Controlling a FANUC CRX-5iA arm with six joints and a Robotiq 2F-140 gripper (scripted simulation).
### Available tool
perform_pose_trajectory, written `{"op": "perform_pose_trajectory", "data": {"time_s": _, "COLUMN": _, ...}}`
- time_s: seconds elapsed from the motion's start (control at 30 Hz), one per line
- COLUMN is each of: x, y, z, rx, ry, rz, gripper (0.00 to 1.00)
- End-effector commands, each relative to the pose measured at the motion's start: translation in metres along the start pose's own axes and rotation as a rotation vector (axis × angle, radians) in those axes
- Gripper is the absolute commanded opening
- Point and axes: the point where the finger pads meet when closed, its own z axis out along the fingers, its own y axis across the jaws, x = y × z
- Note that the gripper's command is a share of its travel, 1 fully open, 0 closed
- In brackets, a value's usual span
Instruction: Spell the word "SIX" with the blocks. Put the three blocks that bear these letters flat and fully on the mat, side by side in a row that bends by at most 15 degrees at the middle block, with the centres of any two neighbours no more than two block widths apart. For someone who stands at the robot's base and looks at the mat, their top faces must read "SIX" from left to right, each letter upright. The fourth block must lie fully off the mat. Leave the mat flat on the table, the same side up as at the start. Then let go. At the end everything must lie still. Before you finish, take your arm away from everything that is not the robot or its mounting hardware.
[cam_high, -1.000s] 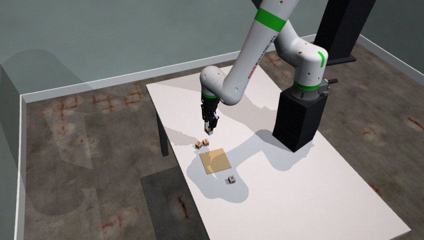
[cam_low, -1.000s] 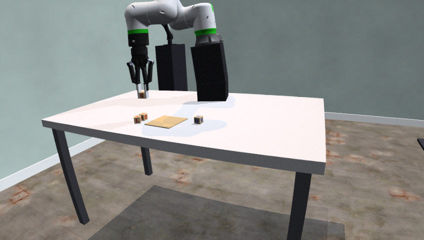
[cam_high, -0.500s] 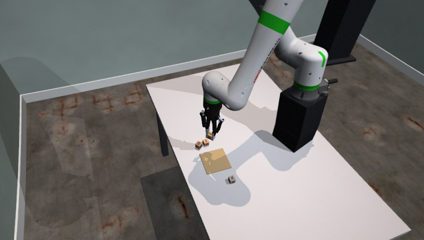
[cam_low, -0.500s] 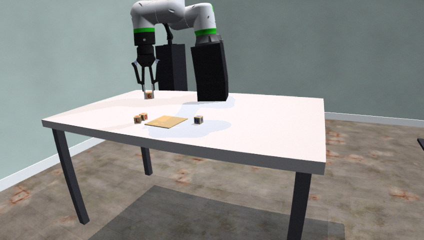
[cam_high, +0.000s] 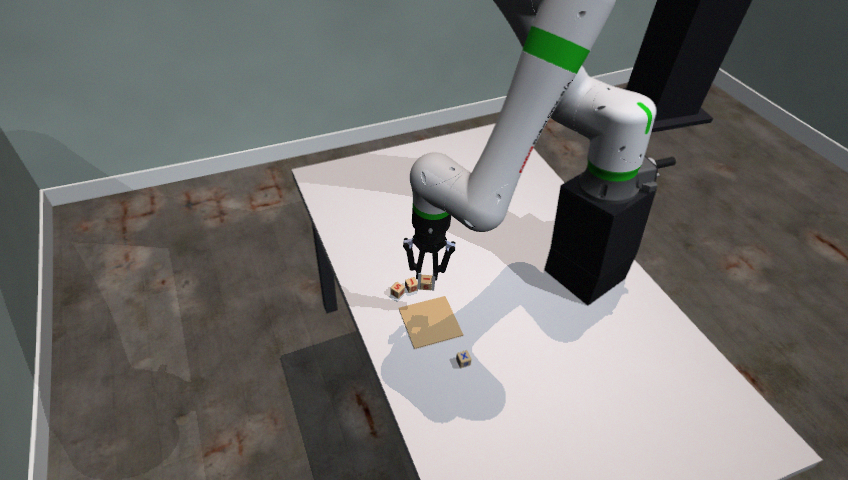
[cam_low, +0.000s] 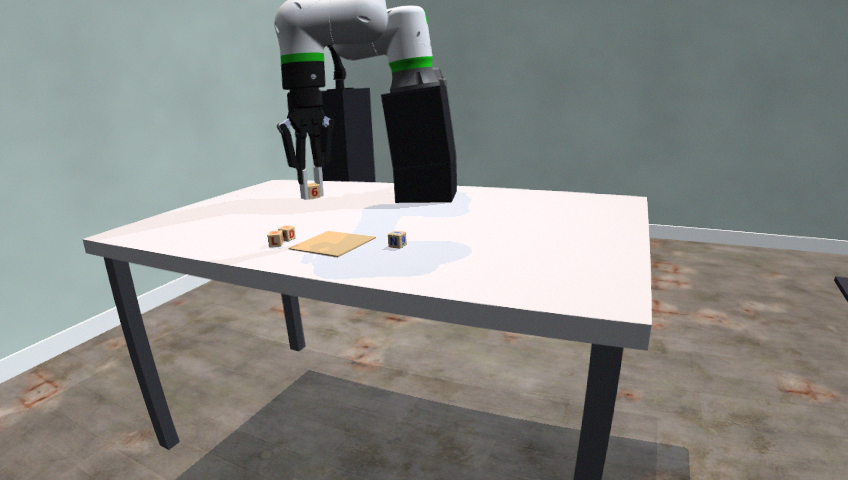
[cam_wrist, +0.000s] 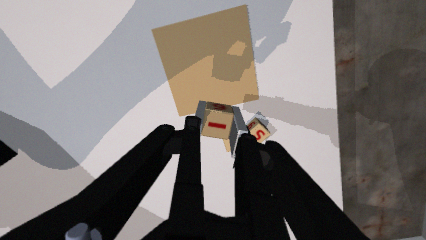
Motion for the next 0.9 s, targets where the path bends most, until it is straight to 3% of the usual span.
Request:
{"op": "perform_pose_trajectory", "data": {"time_s": 0.0, "x": 0.011, "y": -0.005, "z": -0.001, "rx": 0.009, "ry": 0.007, "rz": -0.138, "gripper": 0.16}}
{"op": "perform_pose_trajectory", "data": {"time_s": 0.37, "x": 0.037, "y": -0.019, "z": -0.002, "rx": 0.007, "ry": 0.007, "rz": -0.449, "gripper": 0.16}}
{"op": "perform_pose_trajectory", "data": {"time_s": 0.87, "x": 0.038, "y": -0.019, "z": -0.002, "rx": 0.007, "ry": 0.007, "rz": -0.462, "gripper": 0.16}}
